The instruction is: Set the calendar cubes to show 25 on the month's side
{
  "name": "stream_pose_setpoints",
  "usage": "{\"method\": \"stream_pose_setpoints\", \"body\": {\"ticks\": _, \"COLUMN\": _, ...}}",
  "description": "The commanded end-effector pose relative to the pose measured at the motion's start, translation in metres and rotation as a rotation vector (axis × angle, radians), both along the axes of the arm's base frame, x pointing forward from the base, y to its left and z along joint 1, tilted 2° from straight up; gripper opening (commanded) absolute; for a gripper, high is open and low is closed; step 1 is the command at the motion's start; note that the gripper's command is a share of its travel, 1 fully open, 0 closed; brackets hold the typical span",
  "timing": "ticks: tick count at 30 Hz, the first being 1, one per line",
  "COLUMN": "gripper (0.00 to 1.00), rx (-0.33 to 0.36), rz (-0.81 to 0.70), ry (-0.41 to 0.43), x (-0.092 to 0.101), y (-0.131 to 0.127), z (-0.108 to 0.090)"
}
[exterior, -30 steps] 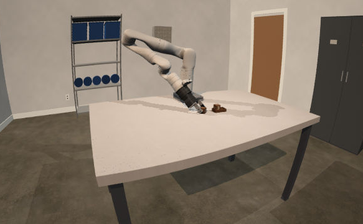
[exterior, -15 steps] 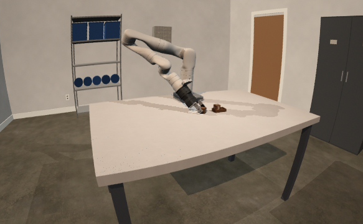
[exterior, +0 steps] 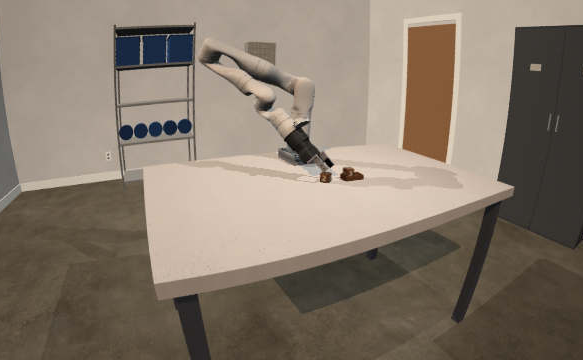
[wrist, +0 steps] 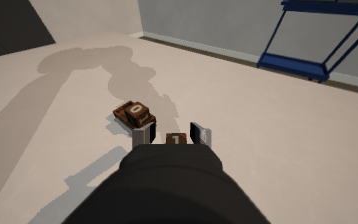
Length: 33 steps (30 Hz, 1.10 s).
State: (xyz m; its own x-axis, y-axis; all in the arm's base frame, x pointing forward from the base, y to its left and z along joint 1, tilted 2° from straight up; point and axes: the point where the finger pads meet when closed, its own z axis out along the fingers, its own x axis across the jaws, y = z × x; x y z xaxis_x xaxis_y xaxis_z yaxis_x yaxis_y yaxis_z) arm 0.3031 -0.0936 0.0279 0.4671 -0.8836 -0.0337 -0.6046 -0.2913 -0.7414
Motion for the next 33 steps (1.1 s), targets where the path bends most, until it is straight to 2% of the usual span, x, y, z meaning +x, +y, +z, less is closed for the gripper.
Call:
{"method": "stream_pose_setpoints", "body": {"ticks": 1, "gripper": 1.0, "rx": -0.023, "rz": -0.002, "ry": 0.004, "x": -0.002, "y": -0.007, "z": 0.003}}
{"method": "stream_pose_setpoints", "body": {"ticks": 7, "gripper": 1.0, "rx": -0.023, "rz": -0.002, "ry": 0.004, "x": -0.003, "y": -0.007, "z": 0.022}}
{"method": "stream_pose_setpoints", "body": {"ticks": 13, "gripper": 1.0, "rx": -0.023, "rz": -0.002, "ry": 0.004, "x": -0.003, "y": -0.008, "z": 0.032}}
{"method": "stream_pose_setpoints", "body": {"ticks": 25, "gripper": 1.0, "rx": -0.025, "rz": 0.0, "ry": 0.013, "x": -0.003, "y": -0.007, "z": 0.033}}
{"method": "stream_pose_setpoints", "body": {"ticks": 33, "gripper": 1.0, "rx": -0.053, "rz": 0.012, "ry": 0.097, "x": -0.005, "y": -0.006, "z": 0.03}}
